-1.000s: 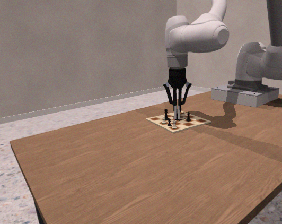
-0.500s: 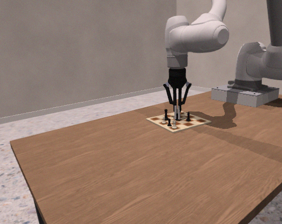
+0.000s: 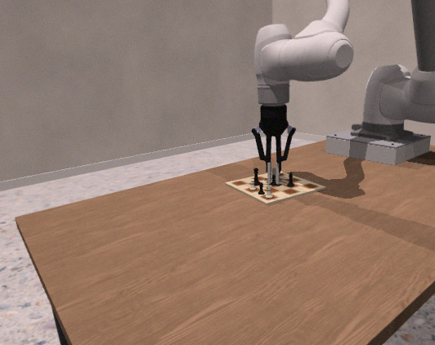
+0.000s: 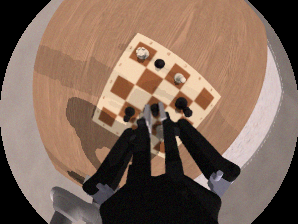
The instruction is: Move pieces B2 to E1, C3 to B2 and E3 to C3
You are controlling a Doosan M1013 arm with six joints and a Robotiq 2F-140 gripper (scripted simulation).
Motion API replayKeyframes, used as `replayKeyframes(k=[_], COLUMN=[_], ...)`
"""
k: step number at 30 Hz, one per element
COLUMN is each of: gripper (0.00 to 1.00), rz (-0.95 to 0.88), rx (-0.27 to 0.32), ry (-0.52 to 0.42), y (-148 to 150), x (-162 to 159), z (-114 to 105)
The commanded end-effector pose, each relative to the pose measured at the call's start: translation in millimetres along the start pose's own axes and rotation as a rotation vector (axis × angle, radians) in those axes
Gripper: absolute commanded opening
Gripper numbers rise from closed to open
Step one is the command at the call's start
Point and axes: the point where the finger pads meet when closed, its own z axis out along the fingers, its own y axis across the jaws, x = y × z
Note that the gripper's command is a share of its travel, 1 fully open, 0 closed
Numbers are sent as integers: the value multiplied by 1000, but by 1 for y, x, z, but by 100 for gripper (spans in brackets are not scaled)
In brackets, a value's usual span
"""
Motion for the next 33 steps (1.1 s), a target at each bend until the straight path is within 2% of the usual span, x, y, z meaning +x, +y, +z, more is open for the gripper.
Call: replayKeyframes(k=[1,2,4,5,20,25,30,33], gripper=[12,16,16,20,20,20,20,20], rz=[0,0,0,0,0,0,0,0], rx=[0,0,0,0,0,0,0,0], ry=[0,0,0,0,0,0,0,0], y=[0,0,0,0,0,0,0,0], x=[0,0,0,0,0,0,0,0], z=[0,0,0,0,-3,-18,-43,-49])
